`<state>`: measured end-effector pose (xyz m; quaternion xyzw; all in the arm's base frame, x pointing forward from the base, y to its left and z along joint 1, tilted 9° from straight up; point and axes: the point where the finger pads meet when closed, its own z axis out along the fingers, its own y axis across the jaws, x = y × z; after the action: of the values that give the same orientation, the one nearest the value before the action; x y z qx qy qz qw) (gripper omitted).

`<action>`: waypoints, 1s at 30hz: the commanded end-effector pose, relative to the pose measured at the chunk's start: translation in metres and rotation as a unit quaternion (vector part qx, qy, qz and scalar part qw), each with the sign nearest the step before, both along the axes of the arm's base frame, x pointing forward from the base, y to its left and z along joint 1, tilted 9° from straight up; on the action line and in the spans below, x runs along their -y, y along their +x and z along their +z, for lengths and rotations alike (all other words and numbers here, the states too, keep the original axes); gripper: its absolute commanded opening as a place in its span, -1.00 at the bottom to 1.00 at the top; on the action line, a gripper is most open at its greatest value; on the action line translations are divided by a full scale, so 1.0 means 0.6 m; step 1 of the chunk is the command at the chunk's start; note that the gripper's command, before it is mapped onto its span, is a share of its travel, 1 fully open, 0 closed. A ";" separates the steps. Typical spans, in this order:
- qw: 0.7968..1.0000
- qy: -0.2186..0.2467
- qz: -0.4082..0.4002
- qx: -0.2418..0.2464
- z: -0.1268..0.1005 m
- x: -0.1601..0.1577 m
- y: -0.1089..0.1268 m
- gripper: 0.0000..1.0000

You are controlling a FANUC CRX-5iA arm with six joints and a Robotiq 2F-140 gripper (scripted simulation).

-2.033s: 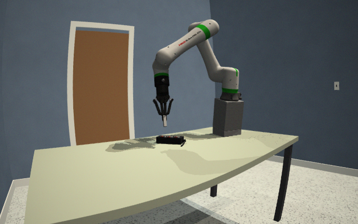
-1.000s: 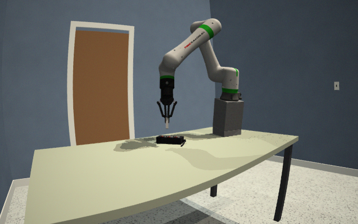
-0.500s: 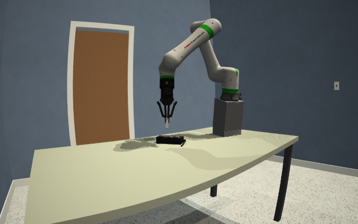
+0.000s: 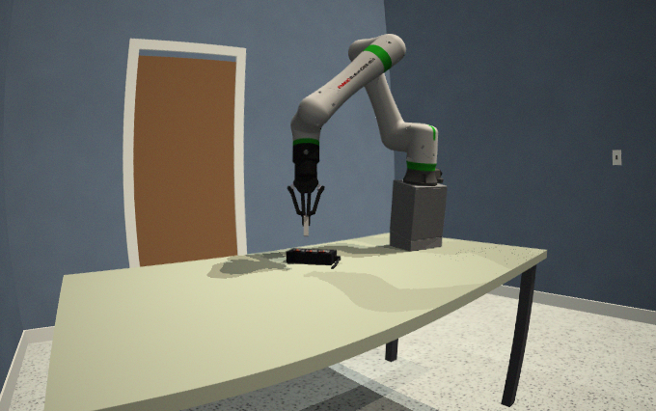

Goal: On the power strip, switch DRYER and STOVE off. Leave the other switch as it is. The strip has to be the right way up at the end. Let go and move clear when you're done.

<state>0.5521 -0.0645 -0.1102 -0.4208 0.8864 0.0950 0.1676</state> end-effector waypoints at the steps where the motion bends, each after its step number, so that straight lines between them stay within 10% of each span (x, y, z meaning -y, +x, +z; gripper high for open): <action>1: 1.000 0.000 0.000 0.000 0.000 0.000 0.000 -1.00; 11: 1.000 0.000 0.000 0.000 -0.001 0.000 0.001 -1.00; 19: 1.000 0.000 0.000 0.000 -0.146 -0.022 0.008 -1.00; 30: 1.000 0.000 0.000 0.000 -0.148 -0.022 0.008 -1.00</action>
<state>0.5565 -0.0513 -0.1990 -0.4207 0.8865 0.0949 0.1675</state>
